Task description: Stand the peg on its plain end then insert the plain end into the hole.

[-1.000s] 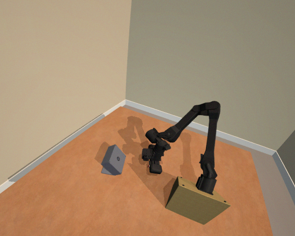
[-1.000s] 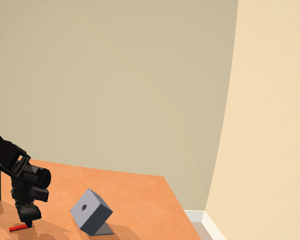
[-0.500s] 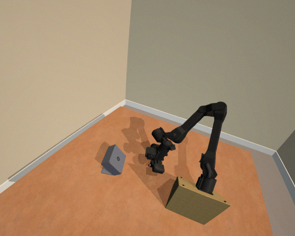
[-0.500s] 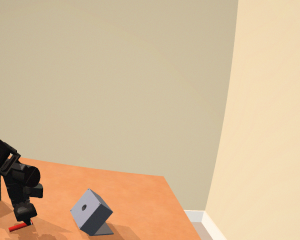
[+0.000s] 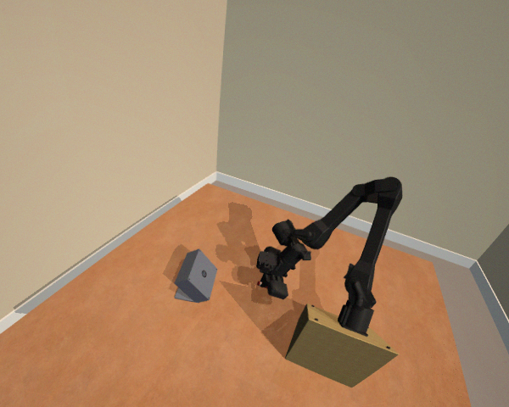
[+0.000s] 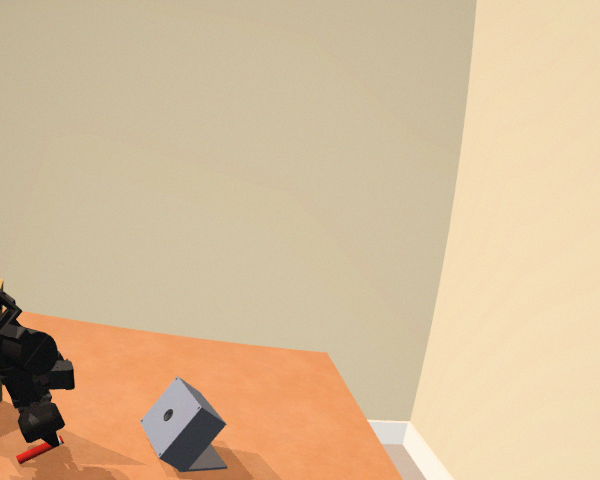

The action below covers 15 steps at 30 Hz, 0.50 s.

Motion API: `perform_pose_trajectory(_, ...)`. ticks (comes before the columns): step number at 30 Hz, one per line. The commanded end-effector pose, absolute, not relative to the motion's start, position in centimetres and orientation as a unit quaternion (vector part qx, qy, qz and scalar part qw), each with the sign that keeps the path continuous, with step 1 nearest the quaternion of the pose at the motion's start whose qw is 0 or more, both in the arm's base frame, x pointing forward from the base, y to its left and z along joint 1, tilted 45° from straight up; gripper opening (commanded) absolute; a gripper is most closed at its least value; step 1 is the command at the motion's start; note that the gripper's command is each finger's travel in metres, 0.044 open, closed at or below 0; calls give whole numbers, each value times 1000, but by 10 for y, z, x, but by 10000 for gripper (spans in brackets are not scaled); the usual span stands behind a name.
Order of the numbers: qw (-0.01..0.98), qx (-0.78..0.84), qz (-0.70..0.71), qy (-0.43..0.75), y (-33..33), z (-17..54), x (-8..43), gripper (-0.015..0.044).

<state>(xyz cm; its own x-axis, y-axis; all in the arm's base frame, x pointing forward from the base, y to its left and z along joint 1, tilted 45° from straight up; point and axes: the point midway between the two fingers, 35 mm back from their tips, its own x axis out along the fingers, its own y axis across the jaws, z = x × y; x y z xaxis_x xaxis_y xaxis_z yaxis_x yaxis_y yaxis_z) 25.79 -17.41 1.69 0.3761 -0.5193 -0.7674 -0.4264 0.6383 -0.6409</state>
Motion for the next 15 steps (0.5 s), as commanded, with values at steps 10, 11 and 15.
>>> perform_pose_trajectory(10,741,-427,-8,518,-172,22,252,50)
perform_pose_trajectory(11,743,-427,-7,515,-172,22,251,50)
perform_pose_trajectory(15,752,-427,1,502,-172,24,249,50)
